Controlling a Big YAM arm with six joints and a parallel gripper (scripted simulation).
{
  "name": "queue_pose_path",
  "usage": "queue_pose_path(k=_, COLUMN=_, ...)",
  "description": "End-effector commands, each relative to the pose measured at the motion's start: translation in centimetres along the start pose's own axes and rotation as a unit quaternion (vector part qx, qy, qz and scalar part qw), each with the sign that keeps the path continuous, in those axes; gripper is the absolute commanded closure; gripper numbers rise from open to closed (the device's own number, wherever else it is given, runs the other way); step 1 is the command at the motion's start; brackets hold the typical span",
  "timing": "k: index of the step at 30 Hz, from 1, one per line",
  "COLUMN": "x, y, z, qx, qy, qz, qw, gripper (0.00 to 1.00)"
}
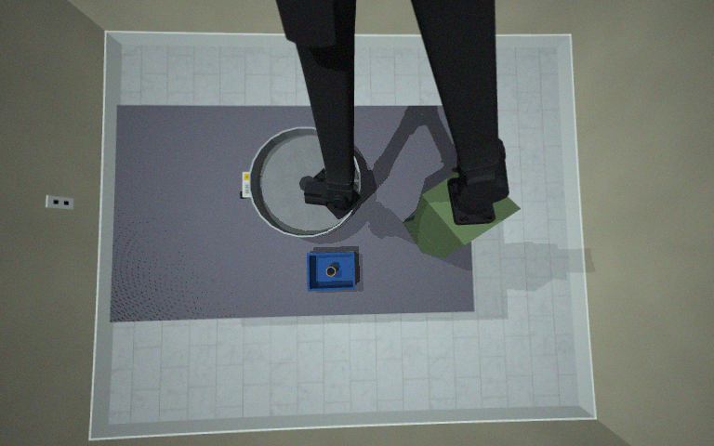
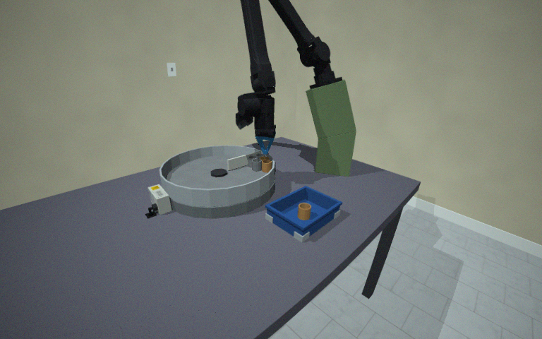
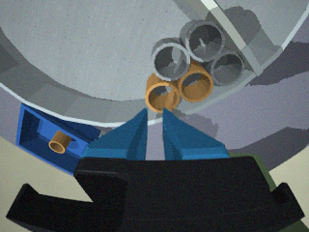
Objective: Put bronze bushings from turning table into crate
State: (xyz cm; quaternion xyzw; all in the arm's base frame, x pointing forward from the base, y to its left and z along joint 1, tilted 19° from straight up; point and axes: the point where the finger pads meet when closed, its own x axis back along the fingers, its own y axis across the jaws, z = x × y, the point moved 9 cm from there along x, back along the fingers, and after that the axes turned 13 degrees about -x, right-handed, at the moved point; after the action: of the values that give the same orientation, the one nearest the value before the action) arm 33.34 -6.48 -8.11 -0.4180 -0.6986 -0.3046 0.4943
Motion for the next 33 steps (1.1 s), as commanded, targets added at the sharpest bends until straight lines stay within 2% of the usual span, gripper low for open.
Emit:
queue_pose_path(k=1, x=0.0, y=0.5, z=1.3, qx=0.041, qy=0.004, qz=-0.003, qw=0.999, gripper=0.86)
queue_pose_path(k=4, x=0.2, y=0.2, z=0.2, qx=0.026, qy=-0.001, qz=-0.005, qw=1.000, gripper=0.86)
queue_pose_path(k=33, x=0.3, y=0.6, z=0.7, qx=0.032, qy=-0.002, qz=-0.007, qw=0.999, gripper=0.86)
